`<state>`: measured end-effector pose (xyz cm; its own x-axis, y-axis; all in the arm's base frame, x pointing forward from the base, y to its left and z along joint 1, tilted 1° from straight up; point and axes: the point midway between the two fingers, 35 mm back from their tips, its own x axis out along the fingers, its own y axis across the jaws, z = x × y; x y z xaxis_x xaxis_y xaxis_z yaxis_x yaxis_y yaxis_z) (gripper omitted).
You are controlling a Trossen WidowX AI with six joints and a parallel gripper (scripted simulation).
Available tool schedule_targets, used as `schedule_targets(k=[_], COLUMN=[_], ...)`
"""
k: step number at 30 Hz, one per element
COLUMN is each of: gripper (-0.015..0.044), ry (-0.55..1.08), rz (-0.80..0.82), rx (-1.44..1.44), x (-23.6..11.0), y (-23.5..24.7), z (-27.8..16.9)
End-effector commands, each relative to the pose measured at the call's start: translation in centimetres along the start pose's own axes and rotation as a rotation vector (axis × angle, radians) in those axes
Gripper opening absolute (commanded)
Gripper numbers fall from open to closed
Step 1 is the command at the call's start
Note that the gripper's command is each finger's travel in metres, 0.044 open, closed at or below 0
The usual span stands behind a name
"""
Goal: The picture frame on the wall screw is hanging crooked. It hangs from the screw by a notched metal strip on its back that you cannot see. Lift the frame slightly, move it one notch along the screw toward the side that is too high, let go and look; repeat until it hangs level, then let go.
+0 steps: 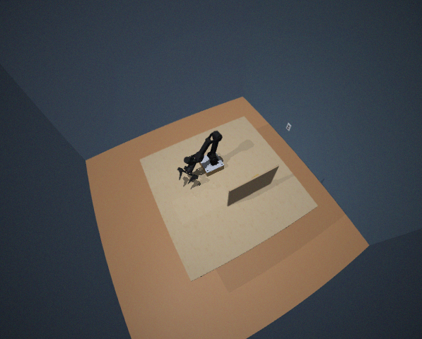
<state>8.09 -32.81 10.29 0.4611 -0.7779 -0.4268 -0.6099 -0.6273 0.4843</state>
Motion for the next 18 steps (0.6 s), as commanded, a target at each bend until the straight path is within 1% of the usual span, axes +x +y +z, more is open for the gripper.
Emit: schedule_targets(k=[1, 5, 6, 12, 18], gripper=[0.0374, 0.0269, 0.026, 0.026, 0.026], ry=[0.001, 0.034, 0.046, 0.134, 0.247], rz=[-0.002, -0.031, -0.039, -0.076, -0.102], rx=[-0.005, -0.11, -0.14, -0.312, -0.46], x=[0.0, 0.7, 0.8, 0.3, -2.0], y=[-0.1, -3.1, -4.0, -9.7, -15.4], z=[-0.1, -3.0, -3.8, -8.5, -12.4])
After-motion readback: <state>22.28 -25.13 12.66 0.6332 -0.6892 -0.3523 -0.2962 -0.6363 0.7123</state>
